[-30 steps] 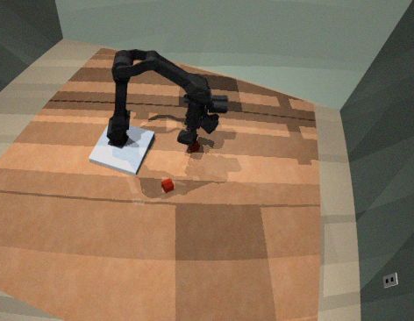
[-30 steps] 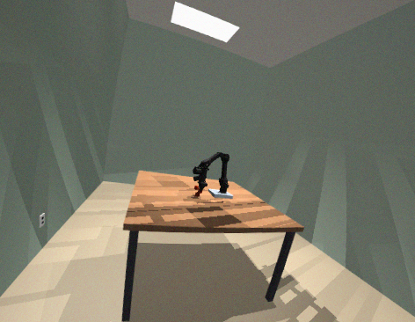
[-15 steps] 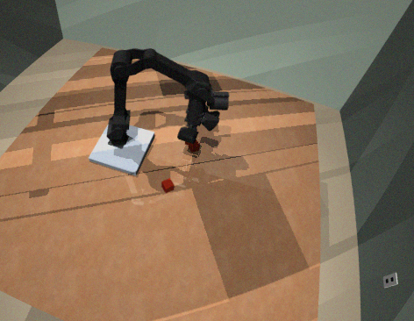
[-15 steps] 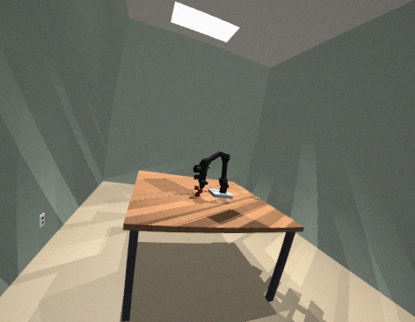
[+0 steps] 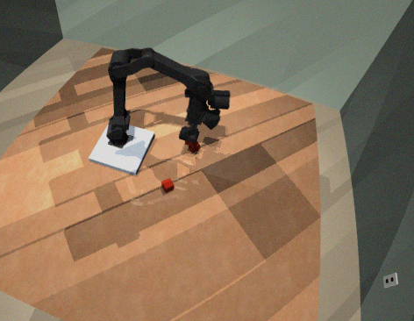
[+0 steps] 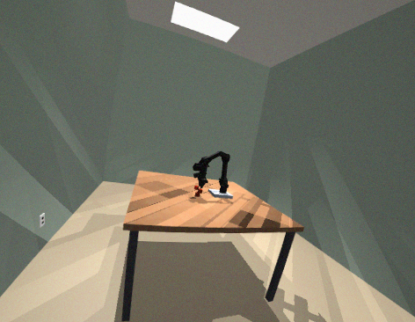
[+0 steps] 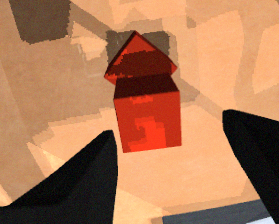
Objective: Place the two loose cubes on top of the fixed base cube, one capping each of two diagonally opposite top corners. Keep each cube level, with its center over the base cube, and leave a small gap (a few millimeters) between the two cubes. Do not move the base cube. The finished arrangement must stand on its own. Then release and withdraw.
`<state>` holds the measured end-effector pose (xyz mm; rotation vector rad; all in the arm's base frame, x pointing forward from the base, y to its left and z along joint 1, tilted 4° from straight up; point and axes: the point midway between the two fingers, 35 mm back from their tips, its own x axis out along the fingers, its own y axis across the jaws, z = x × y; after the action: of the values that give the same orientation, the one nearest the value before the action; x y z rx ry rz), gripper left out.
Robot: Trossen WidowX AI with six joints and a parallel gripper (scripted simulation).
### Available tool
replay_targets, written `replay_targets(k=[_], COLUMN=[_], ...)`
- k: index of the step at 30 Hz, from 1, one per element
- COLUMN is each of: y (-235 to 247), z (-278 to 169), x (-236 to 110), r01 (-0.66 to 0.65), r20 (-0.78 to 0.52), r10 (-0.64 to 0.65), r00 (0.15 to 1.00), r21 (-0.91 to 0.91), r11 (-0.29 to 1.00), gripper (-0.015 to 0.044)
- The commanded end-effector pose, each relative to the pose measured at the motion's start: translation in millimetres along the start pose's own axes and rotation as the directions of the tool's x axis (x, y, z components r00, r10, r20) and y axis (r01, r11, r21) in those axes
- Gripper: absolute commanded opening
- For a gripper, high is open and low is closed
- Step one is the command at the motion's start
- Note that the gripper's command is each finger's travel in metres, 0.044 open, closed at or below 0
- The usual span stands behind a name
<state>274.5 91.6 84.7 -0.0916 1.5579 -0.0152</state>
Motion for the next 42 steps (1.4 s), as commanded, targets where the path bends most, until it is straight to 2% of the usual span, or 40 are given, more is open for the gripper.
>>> replay_targets(k=[1,13,24,32,34,42], y=[-26,-116,-191,-200,-201,-201], z=[5,3,-25,-30,-29,-30], x=[-6,-26,-44,-46,-41,15], r01=[-0.002,0.006,0.011,0.009,0.009,0.009], r20=[0.003,0.012,0.005,0.002,0.002,0.002], r10=[0.003,-0.001,-0.010,-0.010,-0.010,-0.011], r00=[1.000,1.000,1.000,1.000,1.000,1.000], r21=[-0.078,-0.407,-0.675,-0.707,-0.707,-0.707], r11=[0.997,0.913,0.738,0.707,0.707,0.707], gripper=[0.0265,0.0265,0.0265,0.0265,0.0265,0.0265])
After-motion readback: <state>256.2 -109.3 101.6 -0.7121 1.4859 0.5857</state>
